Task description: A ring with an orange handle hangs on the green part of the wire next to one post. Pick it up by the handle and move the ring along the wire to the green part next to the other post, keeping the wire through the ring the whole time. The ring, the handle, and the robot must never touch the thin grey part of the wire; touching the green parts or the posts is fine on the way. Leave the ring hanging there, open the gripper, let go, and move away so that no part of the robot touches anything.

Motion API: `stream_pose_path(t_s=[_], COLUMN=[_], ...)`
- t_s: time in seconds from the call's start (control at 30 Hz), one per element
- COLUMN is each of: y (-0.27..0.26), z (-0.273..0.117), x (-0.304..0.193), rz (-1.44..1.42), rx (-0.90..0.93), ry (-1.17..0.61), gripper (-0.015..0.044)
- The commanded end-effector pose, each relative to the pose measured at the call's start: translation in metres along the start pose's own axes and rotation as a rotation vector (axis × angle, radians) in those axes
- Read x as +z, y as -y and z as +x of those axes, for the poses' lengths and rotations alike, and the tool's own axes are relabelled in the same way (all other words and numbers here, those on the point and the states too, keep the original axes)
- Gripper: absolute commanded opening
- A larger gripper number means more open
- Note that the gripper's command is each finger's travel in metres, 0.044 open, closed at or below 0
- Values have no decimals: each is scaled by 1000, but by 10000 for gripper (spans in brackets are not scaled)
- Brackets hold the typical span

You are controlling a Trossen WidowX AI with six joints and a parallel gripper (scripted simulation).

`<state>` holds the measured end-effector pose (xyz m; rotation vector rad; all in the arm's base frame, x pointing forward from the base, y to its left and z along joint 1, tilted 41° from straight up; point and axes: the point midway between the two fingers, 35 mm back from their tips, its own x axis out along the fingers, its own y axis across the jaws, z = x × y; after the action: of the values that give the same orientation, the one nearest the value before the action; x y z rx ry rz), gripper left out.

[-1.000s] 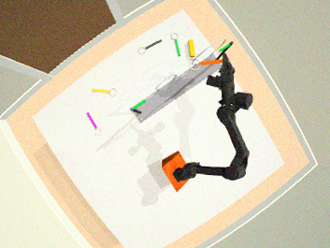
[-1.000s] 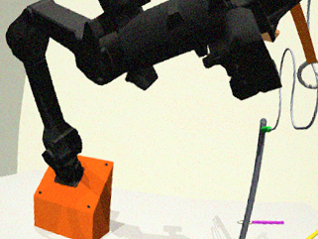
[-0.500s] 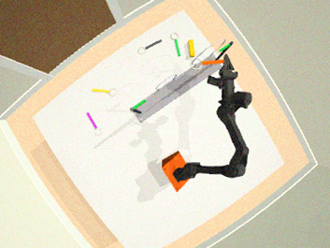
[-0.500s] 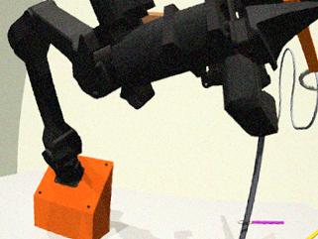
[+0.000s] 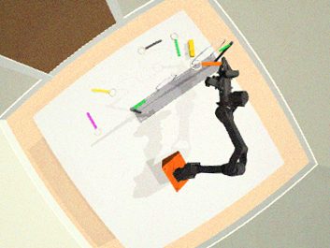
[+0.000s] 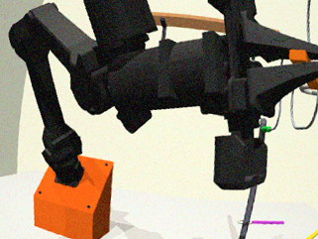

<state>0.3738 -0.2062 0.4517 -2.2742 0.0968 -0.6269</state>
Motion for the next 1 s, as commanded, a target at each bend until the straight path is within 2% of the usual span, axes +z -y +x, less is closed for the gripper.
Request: stream_pose_path(t_s=[0.0,0.97], y=[-17,-104], z=[-3,-36], x=[2,40], rz=[81,671], rx=[56,403], ry=[-10,-90], gripper=[-150,-150])
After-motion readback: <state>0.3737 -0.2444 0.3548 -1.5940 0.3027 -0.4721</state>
